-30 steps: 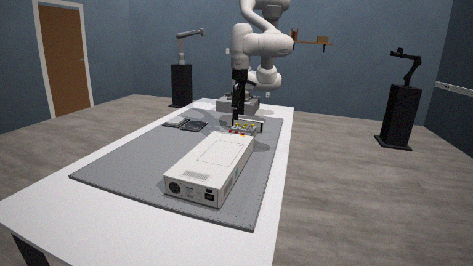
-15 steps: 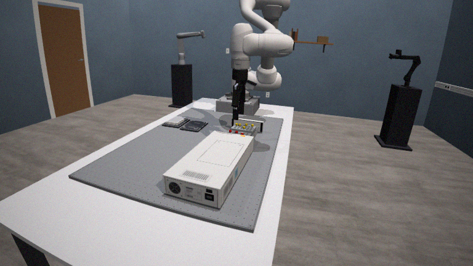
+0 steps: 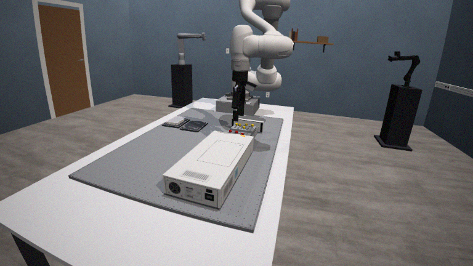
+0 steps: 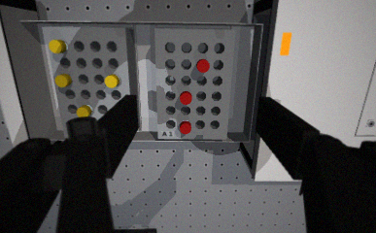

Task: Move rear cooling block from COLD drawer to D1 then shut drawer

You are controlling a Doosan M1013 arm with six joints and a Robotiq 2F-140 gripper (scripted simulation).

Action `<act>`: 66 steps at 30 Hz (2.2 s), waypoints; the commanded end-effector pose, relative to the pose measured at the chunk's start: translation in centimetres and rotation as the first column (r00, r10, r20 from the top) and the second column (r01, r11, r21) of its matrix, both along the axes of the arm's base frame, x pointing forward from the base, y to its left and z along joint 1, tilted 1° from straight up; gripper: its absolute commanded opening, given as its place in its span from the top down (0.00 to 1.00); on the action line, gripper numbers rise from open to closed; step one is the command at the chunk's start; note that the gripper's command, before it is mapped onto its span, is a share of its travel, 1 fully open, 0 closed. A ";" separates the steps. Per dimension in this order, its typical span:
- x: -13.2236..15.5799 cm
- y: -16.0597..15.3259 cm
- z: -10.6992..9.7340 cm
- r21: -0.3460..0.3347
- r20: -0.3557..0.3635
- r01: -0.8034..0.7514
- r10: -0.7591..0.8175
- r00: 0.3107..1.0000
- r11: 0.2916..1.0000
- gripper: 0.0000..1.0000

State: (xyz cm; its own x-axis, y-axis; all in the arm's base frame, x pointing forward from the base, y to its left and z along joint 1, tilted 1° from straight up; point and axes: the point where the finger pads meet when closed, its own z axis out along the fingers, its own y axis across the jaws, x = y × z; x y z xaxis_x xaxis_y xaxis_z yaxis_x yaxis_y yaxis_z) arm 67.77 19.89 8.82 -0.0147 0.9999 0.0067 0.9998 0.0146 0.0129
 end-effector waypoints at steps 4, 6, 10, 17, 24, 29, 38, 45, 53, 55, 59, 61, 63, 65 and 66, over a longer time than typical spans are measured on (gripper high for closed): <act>-0.1 0.2 -1.2 -0.002 -0.001 -0.001 0.001 1.000 1.000 0.34; -0.1 0.2 -1.4 -0.002 -0.001 -0.001 0.001 1.000 1.000 0.34; 0.0 0.3 -1.7 -0.002 -0.001 -0.001 0.001 1.000 1.000 0.34; 0.0 0.3 -2.7 -0.002 -0.001 -0.001 0.001 1.000 1.000 0.34; 0.0 0.3 -3.4 -0.002 -0.001 -0.001 0.001 1.000 1.000 0.34; -0.1 0.3 -4.0 -0.002 -0.001 -0.001 0.001 1.000 1.000 0.34; 0.0 0.3 -5.2 -0.002 -0.001 -0.001 0.001 1.000 1.000 0.34; 0.0 0.3 -5.9 -0.002 -0.001 -0.001 0.001 1.000 1.000 0.34; 0.0 0.3 -6.9 -0.002 -0.001 -0.001 0.001 1.000 1.000 0.34; 0.0 0.3 -7.2 -0.002 -0.001 -0.001 0.001 1.000 1.000 0.34; 0.1 0.3 -7.2 -0.001 0.001 -0.001 0.001 1.000 1.000 0.34; 0.1 0.3 -7.2 -0.001 0.000 -0.001 0.001 1.000 1.000 0.34; 0.1 0.2 -7.0 0.000 0.000 -0.001 0.001 1.000 1.000 0.34; 0.1 0.2 -7.0 0.000 0.000 -0.001 0.001 1.000 1.000 0.34; 0.1 0.2 -7.0 0.000 0.000 -0.001 0.001 1.000 1.000 0.34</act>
State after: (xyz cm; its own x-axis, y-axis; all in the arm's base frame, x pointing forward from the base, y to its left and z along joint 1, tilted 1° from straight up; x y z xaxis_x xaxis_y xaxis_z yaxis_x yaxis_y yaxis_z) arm 67.87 19.94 1.83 -0.0147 0.9999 0.0063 0.9998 0.0147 0.0128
